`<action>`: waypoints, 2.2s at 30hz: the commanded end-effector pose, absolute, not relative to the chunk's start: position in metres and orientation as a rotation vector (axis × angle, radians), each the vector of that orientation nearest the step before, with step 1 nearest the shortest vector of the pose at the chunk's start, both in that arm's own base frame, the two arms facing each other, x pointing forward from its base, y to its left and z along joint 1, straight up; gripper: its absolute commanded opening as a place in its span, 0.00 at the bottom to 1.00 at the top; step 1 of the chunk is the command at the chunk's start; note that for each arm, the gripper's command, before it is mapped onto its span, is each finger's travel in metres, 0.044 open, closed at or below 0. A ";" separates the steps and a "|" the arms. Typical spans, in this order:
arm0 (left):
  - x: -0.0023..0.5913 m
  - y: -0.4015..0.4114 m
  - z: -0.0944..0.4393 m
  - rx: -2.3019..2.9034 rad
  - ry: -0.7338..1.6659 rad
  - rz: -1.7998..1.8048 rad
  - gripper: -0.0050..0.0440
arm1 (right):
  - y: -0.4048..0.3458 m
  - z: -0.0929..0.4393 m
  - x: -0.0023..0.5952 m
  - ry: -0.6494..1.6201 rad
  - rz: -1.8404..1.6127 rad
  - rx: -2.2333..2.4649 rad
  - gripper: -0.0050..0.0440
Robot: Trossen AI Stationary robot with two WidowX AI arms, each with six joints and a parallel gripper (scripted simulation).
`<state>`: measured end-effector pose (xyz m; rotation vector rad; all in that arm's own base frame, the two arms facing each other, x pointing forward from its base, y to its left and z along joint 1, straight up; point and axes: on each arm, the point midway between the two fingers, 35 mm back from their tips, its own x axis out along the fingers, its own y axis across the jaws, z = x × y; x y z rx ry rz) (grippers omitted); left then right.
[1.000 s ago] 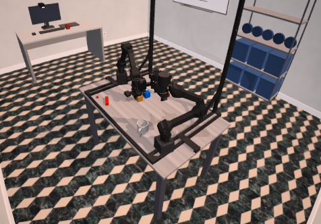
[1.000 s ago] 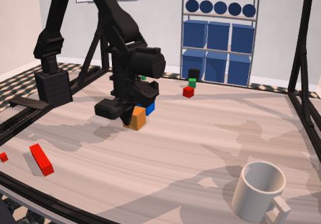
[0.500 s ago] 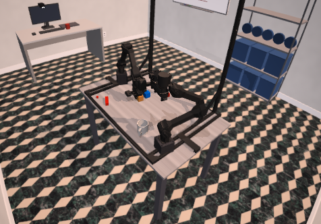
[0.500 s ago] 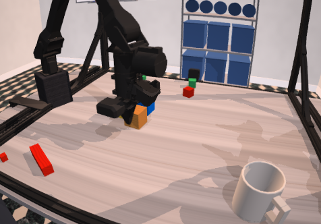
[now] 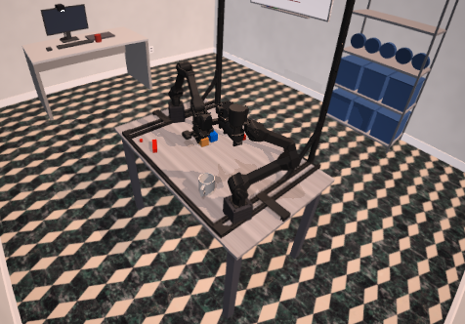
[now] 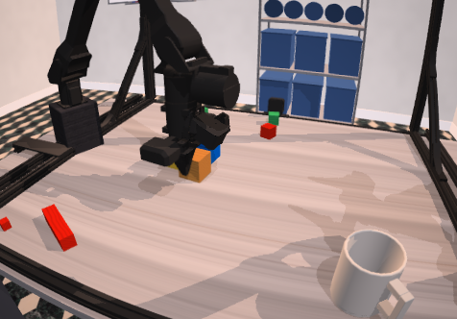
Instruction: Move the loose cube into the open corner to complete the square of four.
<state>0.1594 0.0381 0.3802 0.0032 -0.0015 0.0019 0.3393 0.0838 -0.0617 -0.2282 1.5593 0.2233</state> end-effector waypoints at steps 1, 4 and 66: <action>0.159 0.038 0.380 -0.001 -0.001 0.000 0.92 | 0.085 -0.062 0.339 1.559 0.227 -0.227 0.10; 0.159 0.038 0.380 -0.001 -0.001 0.000 0.92 | 0.078 -0.062 0.341 1.559 0.227 -0.228 0.10; 0.159 0.038 0.380 -0.001 -0.001 0.000 0.92 | 0.043 -0.062 0.352 1.559 0.227 -0.227 0.10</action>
